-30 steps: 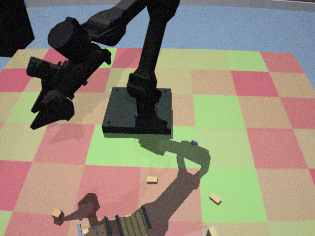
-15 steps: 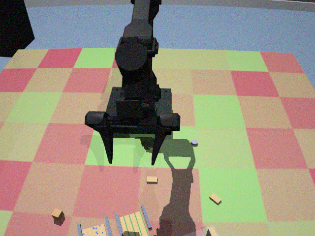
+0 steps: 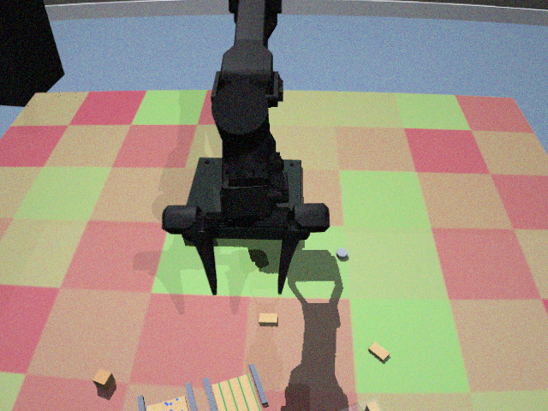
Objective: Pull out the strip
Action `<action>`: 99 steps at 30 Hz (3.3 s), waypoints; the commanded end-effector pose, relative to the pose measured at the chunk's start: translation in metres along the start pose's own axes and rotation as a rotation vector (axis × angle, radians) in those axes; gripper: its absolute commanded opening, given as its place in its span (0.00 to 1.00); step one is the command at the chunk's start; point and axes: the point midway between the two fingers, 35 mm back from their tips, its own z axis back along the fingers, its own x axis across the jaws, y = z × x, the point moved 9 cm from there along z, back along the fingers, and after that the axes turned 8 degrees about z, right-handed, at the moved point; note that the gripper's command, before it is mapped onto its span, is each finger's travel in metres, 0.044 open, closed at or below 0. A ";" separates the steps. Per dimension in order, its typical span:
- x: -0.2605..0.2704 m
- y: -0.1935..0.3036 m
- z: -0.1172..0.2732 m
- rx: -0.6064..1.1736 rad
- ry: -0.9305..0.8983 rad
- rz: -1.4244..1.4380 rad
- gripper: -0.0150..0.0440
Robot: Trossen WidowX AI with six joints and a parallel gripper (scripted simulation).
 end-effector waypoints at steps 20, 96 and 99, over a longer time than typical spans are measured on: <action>-0.028 -0.023 -0.143 0.871 -0.272 0.283 0.25; -0.021 0.030 -0.190 0.871 -0.272 0.283 0.25; -0.021 0.030 -0.190 0.871 -0.272 0.283 0.25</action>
